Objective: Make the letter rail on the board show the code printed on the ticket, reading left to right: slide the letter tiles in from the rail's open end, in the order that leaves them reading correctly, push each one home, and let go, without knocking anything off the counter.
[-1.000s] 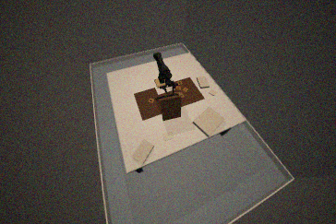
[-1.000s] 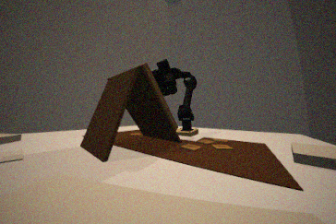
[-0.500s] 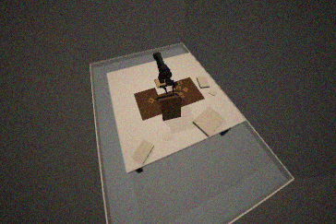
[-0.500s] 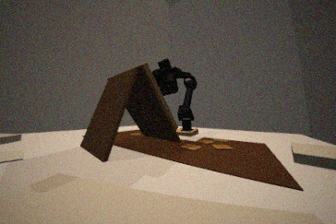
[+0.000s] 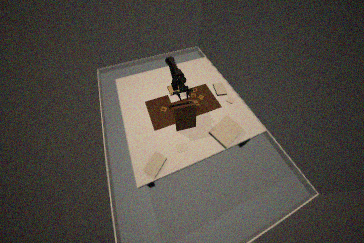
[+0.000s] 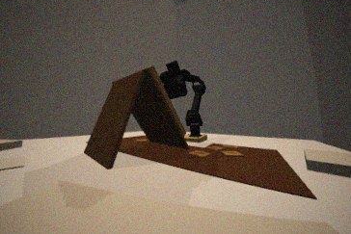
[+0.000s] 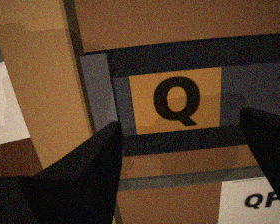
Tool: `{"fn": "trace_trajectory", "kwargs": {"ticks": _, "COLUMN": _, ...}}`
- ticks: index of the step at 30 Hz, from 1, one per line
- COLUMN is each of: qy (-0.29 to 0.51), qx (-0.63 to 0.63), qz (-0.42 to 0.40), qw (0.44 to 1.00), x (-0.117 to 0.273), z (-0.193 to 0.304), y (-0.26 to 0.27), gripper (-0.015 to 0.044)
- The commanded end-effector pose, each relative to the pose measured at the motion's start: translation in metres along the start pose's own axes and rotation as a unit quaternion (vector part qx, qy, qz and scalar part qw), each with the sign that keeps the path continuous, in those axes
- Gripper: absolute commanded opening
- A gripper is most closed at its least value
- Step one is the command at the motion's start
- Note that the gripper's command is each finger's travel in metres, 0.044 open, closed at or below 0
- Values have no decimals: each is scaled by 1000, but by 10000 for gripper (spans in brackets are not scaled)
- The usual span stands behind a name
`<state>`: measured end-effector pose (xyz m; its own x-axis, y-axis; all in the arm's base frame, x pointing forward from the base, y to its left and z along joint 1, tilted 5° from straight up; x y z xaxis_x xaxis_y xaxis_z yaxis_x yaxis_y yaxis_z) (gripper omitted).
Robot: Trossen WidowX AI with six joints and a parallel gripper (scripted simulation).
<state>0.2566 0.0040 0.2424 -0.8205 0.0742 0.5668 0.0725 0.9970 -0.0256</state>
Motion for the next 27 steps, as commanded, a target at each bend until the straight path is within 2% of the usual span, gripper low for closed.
{"fn": "trace_trajectory", "kwargs": {"ticks": 1, "qy": 0, "qx": -3, "qz": 2, "qw": 1000, "x": 3, "z": 0, "y": 0, "gripper": 295}}
{"fn": "trace_trajectory", "kwargs": {"ticks": 18, "qy": 0, "qx": -3, "qz": 2, "qw": 1000, "x": 12, "z": 0, "y": -2, "gripper": 295}}
{"fn": "trace_trajectory", "kwargs": {"ticks": 27, "qy": 0, "qx": 0, "qz": 0, "qw": 1000, "x": 10, "z": 0, "y": -1, "gripper": 59}}
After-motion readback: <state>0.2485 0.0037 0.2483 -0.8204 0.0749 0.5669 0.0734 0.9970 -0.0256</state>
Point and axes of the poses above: the point midway between the two fingers, 35 mm back from their tips, its own x axis back along the fingers, its own y axis across the jaws, z = x × y, the point moved 4 cm from there along x, back along the fingers, and after that the axes turned 1 degree about -x, right-handed, at the moved point
